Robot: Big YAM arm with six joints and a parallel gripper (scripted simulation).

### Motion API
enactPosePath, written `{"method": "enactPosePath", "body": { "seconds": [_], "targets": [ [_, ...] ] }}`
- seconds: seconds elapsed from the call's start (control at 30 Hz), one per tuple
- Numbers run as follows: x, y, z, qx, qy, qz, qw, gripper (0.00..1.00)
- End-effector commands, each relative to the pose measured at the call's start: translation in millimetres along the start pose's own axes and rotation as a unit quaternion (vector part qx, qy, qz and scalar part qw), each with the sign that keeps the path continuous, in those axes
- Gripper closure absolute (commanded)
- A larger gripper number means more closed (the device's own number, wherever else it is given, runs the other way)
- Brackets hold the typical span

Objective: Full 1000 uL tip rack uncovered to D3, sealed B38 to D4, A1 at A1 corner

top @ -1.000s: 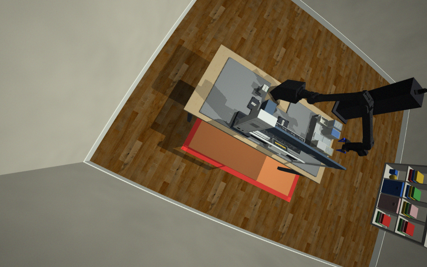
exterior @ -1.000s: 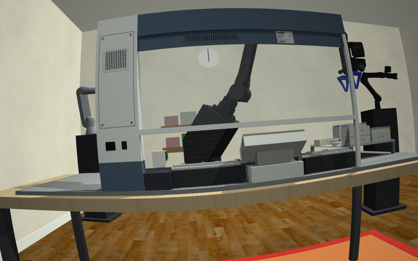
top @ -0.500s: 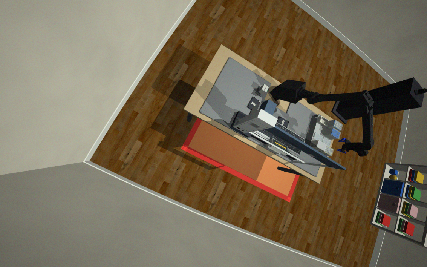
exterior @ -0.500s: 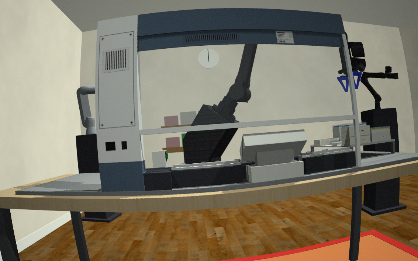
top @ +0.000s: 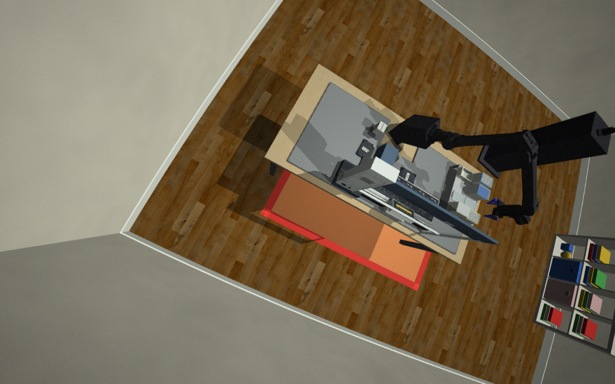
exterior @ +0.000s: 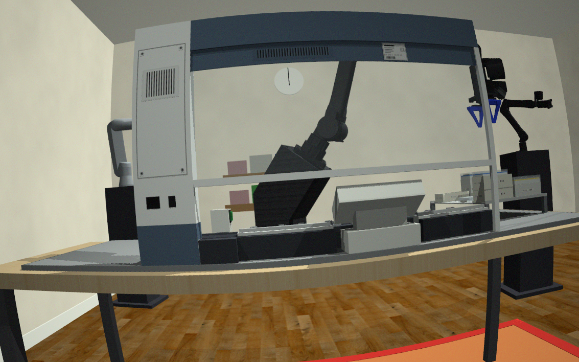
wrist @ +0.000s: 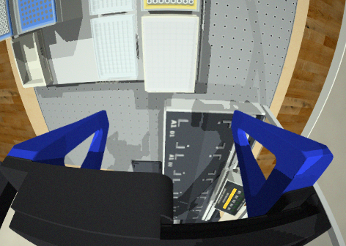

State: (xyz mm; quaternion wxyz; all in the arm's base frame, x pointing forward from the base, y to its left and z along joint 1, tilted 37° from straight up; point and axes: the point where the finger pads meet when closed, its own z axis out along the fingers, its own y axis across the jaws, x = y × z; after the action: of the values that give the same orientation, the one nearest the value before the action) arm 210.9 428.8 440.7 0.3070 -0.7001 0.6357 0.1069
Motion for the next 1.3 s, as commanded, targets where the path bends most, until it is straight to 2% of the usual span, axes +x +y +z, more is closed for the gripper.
{"method": "enactPosePath", "body": {
  "seconds": [0.0, 1.27],
  "targets": [
    [-1.6, -4.5, 7.6, 0.004, -0.001, 0.008, 1.0, 0.0],
    [-4.0, 1.0, 64.9, 0.001, -0.003, 0.003, 1.0, 0.0]
  ]
}}
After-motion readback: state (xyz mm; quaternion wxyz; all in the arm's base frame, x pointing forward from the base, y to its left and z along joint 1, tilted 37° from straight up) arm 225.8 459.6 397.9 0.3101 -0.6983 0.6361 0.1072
